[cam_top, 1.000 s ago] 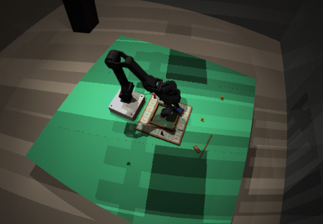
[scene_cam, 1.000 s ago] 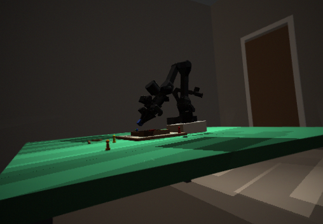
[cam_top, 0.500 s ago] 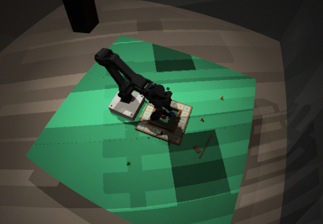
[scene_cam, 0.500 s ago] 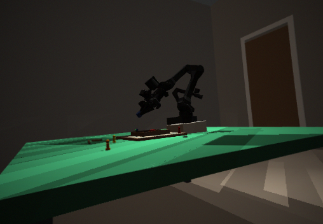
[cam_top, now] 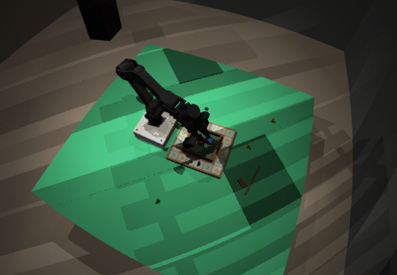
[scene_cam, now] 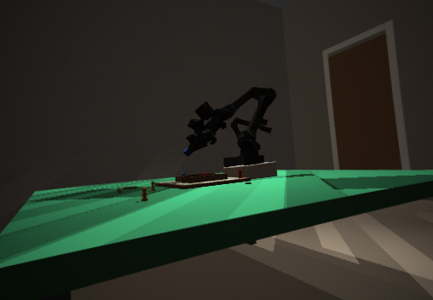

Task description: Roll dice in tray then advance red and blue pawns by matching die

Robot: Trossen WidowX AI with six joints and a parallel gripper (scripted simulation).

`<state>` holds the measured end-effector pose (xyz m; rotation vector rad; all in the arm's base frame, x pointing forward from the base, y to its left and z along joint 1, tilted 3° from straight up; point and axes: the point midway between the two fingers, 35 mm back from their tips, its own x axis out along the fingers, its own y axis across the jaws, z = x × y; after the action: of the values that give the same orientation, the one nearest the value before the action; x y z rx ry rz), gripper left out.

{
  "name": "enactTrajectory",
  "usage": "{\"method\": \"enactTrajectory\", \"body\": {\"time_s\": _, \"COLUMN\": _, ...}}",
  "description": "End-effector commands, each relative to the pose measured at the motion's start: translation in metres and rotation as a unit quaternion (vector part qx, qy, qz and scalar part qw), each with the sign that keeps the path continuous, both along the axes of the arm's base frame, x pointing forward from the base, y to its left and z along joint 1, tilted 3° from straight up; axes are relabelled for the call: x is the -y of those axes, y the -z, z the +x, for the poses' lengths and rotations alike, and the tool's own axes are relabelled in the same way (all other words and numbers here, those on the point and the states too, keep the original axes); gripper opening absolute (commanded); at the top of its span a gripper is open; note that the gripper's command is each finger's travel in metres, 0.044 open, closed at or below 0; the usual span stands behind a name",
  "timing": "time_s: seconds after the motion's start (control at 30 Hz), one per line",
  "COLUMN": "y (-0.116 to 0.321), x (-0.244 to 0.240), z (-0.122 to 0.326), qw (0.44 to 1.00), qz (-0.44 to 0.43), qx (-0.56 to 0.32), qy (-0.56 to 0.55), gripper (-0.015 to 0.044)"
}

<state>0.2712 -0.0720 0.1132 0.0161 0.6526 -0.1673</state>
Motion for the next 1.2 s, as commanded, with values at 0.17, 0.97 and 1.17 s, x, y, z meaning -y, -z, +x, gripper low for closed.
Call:
{"method": "enactTrajectory", "body": {"time_s": 0.17, "y": 0.000, "x": 0.000, "z": 0.000, "qw": 1.000, "qz": 0.000, "qx": 0.000, "qy": 0.000, "gripper": 0.0000}}
{"method": "enactTrajectory", "body": {"time_s": 0.97, "y": -0.034, "x": 0.000, "z": 0.003, "qw": 0.998, "qz": 0.014, "qx": -0.060, "qy": 0.001, "gripper": 0.0440}}
{"method": "enactTrajectory", "body": {"time_s": 1.17, "y": -0.016, "x": 0.002, "z": 0.015, "qw": 0.976, "qz": 0.043, "qx": -0.213, "qy": 0.008, "gripper": 0.0440}}
